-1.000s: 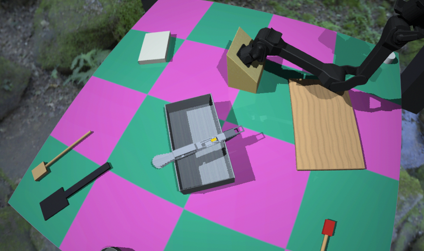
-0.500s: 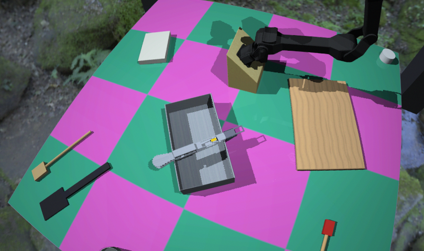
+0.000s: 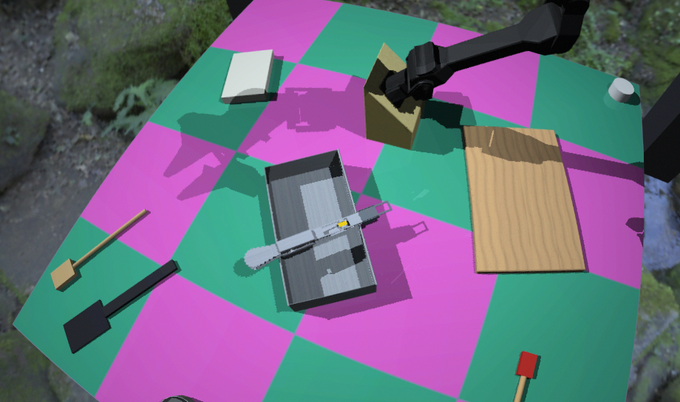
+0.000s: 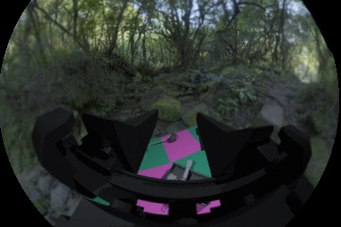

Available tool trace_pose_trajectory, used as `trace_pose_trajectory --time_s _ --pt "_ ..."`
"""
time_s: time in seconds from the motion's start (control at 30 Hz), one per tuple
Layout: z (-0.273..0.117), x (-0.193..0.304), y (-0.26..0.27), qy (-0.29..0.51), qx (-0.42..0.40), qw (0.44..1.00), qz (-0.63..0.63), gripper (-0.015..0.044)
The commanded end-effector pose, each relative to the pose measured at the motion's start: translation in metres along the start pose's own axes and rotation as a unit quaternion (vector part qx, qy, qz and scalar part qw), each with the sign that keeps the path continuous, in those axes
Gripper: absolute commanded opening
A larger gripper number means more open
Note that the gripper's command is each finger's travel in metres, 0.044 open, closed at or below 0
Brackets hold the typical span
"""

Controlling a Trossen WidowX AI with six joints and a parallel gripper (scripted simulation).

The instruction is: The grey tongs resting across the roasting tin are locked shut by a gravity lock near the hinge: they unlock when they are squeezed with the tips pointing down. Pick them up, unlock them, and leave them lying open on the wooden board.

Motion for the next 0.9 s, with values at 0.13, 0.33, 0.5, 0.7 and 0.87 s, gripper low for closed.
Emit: trace_pose_trajectory --time_s 0.13,0.33,0.5,0.7,0.87 --pt "0.087 0.071 -0.065 0.214 0.024 0.976 0.02 0.026" --pt "0.132 0.149 -0.108 0.379 0.021 0.924 0.04 0.026" --pt "0.151 0.224 -0.139 0.508 0.01 0.859 0.068 0.026" --pt "0.148 0.317 -0.171 0.643 -0.005 0.757 0.121 0.026" --pt "0.14 0.351 -0.181 0.685 -0.01 0.713 0.146 0.026"
Point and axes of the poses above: the point midway between the two fingers, 35 mm back from their tips, its own z axis out along the fingers, its own y axis across the jaws, x = y × z, the point moved 6 cm from there along -z, back along the fingers, and after that the axes turned 6 degrees about z, right-handed, at the moved point
